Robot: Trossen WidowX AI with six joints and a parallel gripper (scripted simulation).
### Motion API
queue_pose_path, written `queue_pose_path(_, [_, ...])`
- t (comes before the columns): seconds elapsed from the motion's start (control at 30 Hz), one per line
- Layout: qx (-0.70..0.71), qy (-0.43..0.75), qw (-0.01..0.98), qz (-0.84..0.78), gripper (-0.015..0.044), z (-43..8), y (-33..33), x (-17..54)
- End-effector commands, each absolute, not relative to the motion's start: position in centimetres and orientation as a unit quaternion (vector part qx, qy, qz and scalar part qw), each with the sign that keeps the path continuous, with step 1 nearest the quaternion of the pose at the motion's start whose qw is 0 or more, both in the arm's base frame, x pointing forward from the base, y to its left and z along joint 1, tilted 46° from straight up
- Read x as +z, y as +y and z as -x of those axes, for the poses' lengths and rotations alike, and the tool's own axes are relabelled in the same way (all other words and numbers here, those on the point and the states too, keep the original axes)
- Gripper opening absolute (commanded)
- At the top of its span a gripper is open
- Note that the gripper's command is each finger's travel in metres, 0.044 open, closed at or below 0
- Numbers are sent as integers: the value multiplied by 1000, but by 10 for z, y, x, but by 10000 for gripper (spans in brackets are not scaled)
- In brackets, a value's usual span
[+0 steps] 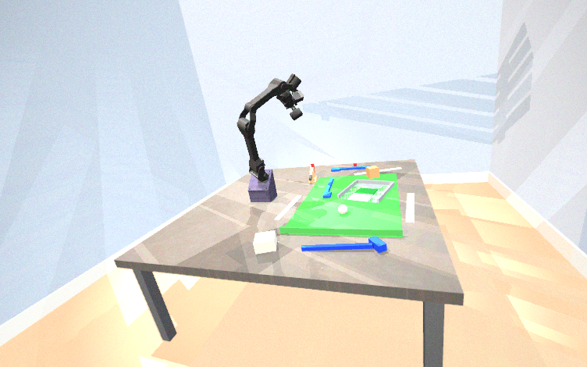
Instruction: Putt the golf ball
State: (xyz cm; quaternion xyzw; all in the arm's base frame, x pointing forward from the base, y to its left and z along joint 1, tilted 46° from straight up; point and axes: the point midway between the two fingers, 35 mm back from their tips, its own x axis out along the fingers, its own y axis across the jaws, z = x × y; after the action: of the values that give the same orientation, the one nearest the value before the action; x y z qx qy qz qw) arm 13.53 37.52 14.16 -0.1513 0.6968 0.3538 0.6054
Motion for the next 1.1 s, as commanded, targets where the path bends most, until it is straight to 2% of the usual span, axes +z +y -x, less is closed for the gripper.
queue_pose_path(0.0, [355, 695, 606, 156, 426, -137, 375, 139])
queue_pose_path(0.03, [357, 690, 606, 169, 440, -141, 372, 132])
queue_pose_path(0.3, [386, 627, 563, 377, 440, -198, 316, 23])
queue_pose_path(0.63, [431, 561, 340, 620, 440, -221, 198, -102])
queue_pose_path(0.77, [447, 544, 250, 665, 440, -215, 155, -122])
queue_pose_path(1.07, [448, 543, 246, 666, 440, -215, 147, -127])
